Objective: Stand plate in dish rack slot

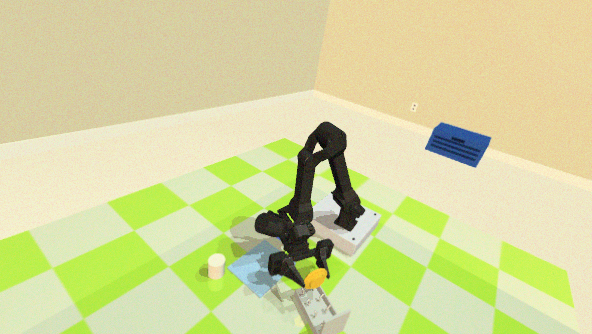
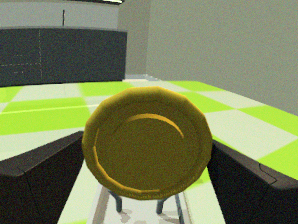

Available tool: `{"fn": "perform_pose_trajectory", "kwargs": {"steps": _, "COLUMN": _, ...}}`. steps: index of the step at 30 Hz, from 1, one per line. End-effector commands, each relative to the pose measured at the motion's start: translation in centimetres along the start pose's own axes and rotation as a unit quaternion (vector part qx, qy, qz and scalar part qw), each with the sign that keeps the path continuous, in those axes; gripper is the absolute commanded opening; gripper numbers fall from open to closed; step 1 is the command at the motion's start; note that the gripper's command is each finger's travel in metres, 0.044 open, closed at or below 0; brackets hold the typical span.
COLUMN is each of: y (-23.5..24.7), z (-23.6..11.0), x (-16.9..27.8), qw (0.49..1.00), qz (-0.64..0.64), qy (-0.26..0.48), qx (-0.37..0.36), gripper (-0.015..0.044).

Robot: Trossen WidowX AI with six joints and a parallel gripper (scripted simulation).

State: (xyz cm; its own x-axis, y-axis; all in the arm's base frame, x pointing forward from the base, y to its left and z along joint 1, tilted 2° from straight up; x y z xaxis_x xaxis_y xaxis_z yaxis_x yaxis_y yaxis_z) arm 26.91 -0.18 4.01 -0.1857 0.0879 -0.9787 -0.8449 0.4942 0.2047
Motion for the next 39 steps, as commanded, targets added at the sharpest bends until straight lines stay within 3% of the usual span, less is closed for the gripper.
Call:
{"fn": "perform_pose_trajectory", "kwargs": {"steps": 1, "y": -0.1, "z": 0.1, "x": 0.6, "qw": 1.000, "qz": 0.002, "qy": 0.000, "qx": 0.000, "gripper": 0.0000}}
{"fn": "perform_pose_trajectory", "kwargs": {"steps": 18, "y": -0.6, "z": 0.3, "x": 3.2, "qw": 1.000, "qz": 0.003, "qy": 0.000, "qx": -0.001, "gripper": 0.0000}}
{"fn": "perform_pose_trajectory", "kwargs": {"steps": 33, "y": -0.4, "z": 0.2, "x": 2.7, "qw": 1.000, "qz": 0.008, "qy": 0.000, "qx": -0.001, "gripper": 0.0000}}
{"fn": "perform_pose_trajectory", "kwargs": {"steps": 39, "y": -0.4, "z": 0.2, "x": 2.7, "qw": 1.000, "qz": 0.005, "qy": 0.000, "qx": -0.001, "gripper": 0.0158}}
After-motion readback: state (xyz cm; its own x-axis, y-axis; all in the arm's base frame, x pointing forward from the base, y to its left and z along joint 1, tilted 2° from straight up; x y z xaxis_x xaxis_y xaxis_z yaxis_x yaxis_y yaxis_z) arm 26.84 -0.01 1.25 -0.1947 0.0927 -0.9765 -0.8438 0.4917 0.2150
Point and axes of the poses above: the point midway between the two fingers, 35 mm back from their tips, its own z axis out along the fingers, its own y axis across the jaws, x = y × z, the point moved 2 cm from there along -z, back along the fingers, and after that the axes turned 15 degrees about z, right-handed, at the moved point
